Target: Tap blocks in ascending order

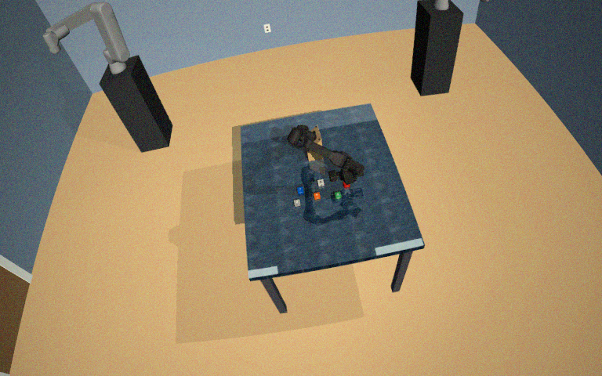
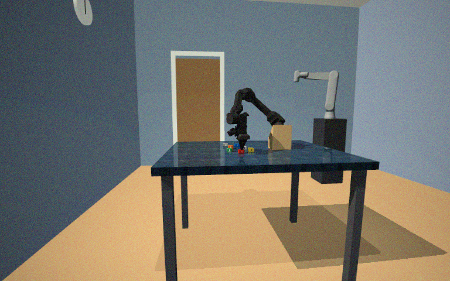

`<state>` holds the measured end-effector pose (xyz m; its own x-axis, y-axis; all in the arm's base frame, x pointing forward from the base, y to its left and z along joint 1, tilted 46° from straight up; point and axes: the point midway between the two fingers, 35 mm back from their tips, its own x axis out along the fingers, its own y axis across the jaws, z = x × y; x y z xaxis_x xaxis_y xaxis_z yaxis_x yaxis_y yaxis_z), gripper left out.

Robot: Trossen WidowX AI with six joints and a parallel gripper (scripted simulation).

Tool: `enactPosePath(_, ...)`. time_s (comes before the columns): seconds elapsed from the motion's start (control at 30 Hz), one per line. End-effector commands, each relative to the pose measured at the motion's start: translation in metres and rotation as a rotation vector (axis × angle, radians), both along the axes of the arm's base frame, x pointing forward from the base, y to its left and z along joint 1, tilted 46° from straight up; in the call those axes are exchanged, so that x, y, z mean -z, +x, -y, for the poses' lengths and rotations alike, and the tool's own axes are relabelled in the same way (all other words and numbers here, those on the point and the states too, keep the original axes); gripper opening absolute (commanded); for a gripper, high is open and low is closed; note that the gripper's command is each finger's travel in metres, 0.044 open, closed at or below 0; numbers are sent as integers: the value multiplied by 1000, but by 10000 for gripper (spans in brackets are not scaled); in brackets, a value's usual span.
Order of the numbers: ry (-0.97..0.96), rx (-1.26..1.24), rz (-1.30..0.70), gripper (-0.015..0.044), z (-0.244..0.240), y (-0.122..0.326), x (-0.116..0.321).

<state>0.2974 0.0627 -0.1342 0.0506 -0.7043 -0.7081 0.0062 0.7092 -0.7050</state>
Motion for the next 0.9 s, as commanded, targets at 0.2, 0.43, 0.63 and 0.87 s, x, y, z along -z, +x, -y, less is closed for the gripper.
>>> enactPosePath(0.2,2,-3,-3,20,-28,-2,-27)
enactPosePath(0.43,2,-2,-5,20,-76,-7,-75)
enactPosePath(0.63,26,-9,-10,20,-46,25,-115)
enactPosePath(0.87,29,-16,-5,20,46,64,-209)
